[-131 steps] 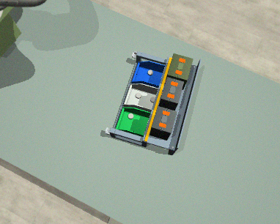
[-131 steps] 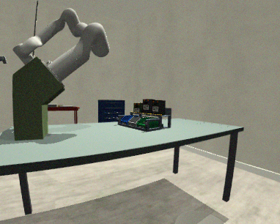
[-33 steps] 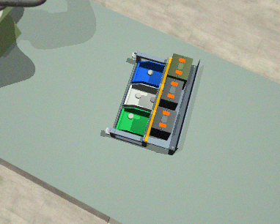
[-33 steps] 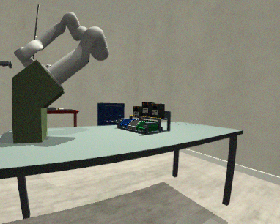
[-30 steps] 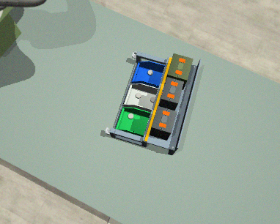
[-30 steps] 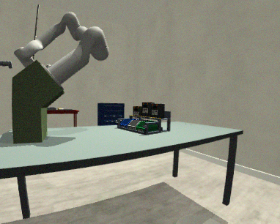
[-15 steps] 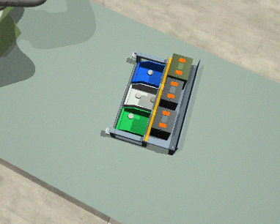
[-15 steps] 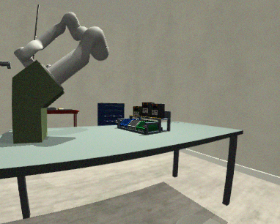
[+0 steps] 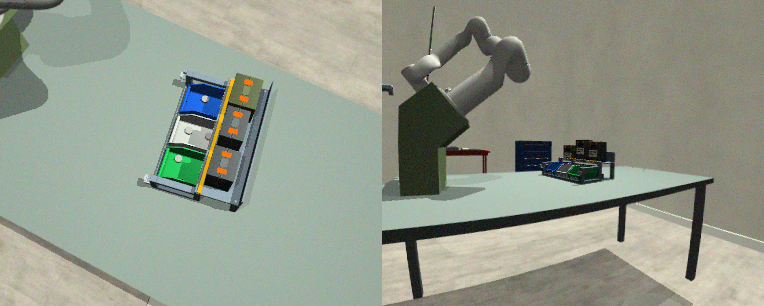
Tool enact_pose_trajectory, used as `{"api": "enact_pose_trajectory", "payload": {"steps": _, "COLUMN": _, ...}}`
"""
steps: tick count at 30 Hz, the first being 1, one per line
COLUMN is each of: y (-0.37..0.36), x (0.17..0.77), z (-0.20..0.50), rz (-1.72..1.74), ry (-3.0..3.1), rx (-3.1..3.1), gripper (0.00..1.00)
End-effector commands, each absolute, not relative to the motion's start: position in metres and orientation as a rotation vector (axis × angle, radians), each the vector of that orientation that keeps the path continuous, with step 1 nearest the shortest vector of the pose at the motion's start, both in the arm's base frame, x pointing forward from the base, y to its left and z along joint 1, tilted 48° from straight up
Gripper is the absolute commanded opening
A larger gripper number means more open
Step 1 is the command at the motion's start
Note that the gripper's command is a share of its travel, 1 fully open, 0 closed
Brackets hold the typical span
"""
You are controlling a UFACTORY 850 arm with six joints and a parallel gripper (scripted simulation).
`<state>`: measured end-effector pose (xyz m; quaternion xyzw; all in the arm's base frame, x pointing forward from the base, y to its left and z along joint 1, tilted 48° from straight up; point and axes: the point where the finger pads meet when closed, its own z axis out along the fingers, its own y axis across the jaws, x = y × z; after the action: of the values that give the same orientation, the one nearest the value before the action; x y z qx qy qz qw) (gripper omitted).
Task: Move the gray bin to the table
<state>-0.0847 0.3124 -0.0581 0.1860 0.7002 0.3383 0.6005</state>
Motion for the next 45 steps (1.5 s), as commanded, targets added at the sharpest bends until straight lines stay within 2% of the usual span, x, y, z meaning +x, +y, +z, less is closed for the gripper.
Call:
{"api": "enact_pose_trajectory", "payload": {"steps": 1, "y": 0.3128, "x": -0.0854, "z": -0.058, "rz": 0.785, "ry": 1.624, "rx": 0.432, "gripper": 1.0}}
{"api": "enact_pose_trajectory", "payload": {"steps": 18, "y": 0.3128, "x": -0.0854, "z": -0.058, "rz": 0.785, "ry": 1.624, "rx": 0.432, "gripper": 1.0}}
{"api": "enact_pose_trajectory", "payload": {"steps": 23, "y": 0.3128, "x": -0.0854, "z": -0.058, "rz": 0.776, "ry": 1.743, "rx": 0.692, "gripper": 1.0}}
{"api": "enact_pose_trajectory", "payload": {"steps": 35, "y": 0.3128, "x": -0.0854, "z": -0.058, "rz": 0.776, "ry": 1.743, "rx": 0.692, "gripper": 1.0}}
{"api": "enact_pose_trajectory", "payload": {"steps": 40, "y": 0.3129, "x": -0.0855, "z": -0.0579, "rz": 0.756, "ry": 1.847, "rx": 0.96, "gripper": 1.0}}
{"api": "enact_pose_trajectory", "payload": {"steps": 45, "y": 0.3129, "x": -0.0855, "z": -0.0579, "rz": 0.756, "ry": 1.847, "rx": 0.96, "gripper": 1.0}}
